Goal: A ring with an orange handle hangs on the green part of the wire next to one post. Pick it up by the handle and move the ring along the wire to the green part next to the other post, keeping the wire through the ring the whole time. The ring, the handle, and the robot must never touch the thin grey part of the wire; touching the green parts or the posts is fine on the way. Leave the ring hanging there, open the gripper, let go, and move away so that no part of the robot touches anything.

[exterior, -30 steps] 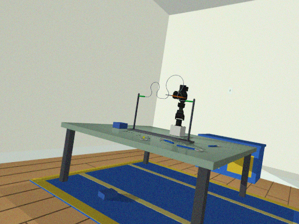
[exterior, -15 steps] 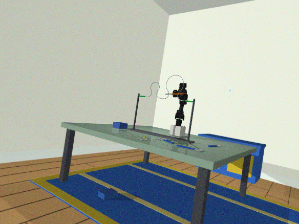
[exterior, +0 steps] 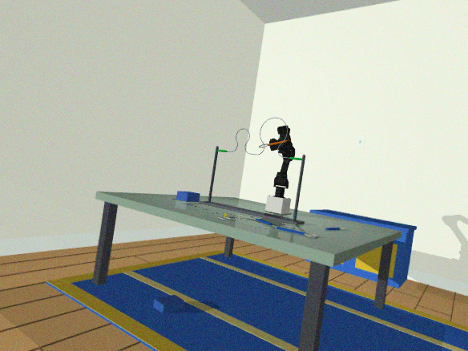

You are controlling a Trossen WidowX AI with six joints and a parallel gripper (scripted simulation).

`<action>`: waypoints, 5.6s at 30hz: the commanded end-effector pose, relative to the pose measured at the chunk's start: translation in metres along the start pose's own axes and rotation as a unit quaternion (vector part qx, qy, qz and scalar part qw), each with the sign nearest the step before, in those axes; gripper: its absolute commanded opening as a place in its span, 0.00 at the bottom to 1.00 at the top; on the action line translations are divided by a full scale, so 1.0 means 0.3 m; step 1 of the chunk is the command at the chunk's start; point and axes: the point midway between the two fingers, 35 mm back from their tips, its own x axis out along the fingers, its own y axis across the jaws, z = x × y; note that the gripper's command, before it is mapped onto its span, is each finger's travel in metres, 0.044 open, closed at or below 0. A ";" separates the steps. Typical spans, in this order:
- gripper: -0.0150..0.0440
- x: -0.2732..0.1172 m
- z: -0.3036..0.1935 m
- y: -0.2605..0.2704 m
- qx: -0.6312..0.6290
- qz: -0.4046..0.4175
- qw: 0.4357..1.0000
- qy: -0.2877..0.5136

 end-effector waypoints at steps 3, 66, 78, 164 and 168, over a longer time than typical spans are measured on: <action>0.00 -0.006 -0.005 0.060 0.037 0.026 0.999 0.005; 0.00 -0.001 0.026 0.150 -0.085 -0.045 0.994 -0.052; 0.00 -0.001 0.031 0.132 -0.149 -0.080 0.984 -0.060; 0.00 -0.039 0.116 0.042 -0.567 -0.306 0.757 -0.109; 0.00 -0.042 0.122 0.041 -0.584 -0.315 0.740 -0.111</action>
